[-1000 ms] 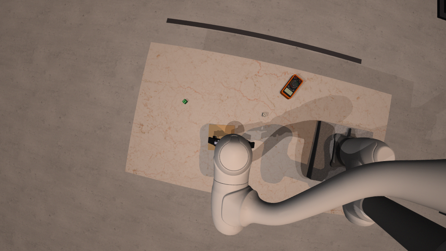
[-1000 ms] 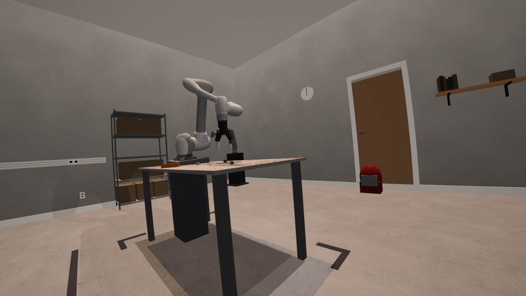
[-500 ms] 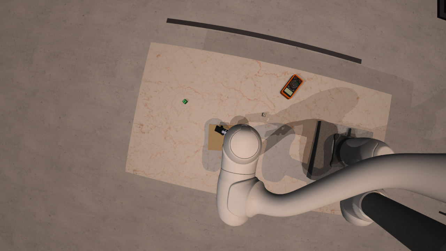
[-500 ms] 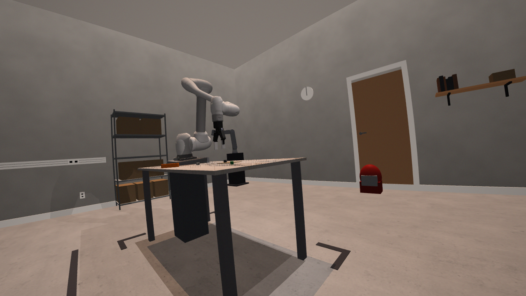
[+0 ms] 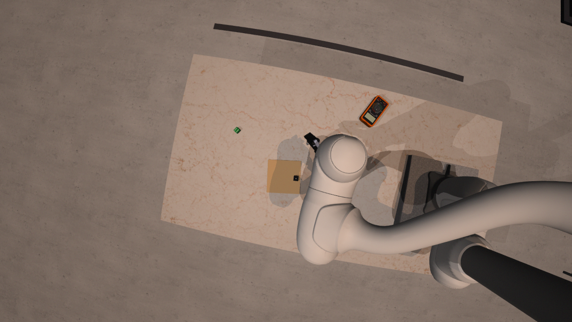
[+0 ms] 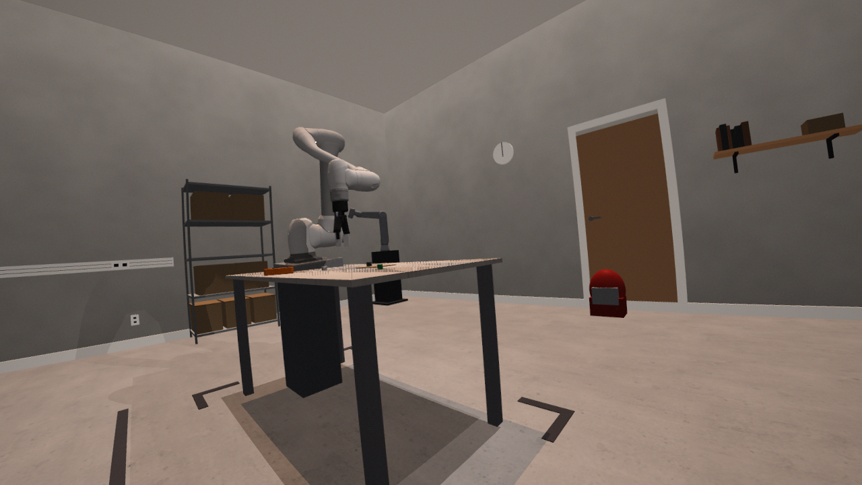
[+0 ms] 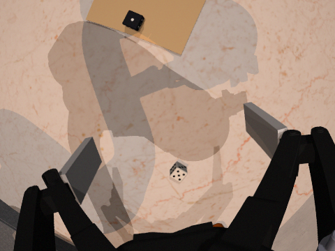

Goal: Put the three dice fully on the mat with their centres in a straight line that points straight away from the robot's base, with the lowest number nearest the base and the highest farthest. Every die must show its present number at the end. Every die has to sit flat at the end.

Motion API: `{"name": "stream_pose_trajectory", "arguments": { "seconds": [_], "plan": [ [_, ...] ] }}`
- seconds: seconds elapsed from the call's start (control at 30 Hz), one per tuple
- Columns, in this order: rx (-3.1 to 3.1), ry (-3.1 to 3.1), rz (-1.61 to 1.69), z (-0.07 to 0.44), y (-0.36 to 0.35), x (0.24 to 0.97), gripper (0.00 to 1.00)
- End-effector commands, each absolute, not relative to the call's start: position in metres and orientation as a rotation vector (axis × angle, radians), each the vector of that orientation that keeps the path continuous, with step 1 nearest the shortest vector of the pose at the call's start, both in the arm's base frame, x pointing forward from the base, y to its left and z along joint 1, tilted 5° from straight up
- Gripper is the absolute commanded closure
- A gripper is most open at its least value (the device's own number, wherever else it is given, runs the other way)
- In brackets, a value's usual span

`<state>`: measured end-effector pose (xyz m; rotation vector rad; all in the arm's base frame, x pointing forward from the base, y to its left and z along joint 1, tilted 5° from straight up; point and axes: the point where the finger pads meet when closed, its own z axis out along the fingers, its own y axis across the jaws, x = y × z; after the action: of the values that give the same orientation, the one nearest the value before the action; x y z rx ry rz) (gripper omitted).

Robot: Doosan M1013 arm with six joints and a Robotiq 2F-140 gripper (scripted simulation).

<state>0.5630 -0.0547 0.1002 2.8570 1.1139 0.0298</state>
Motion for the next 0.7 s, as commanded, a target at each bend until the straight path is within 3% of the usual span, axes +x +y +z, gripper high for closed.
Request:
{"name": "stream_pose_trajectory", "arguments": {
  "seconds": [0.0,0.37,0.67],
  "plan": [
    [2.929,0.885,0.038,0.100,-0.069,0.549,0.00],
    [3.064,0.133,0.068,0.095,-0.109,0.498,0.00],
    [3.068,-0.111,0.077,0.093,-0.120,0.481,0.00]
  ]
}}
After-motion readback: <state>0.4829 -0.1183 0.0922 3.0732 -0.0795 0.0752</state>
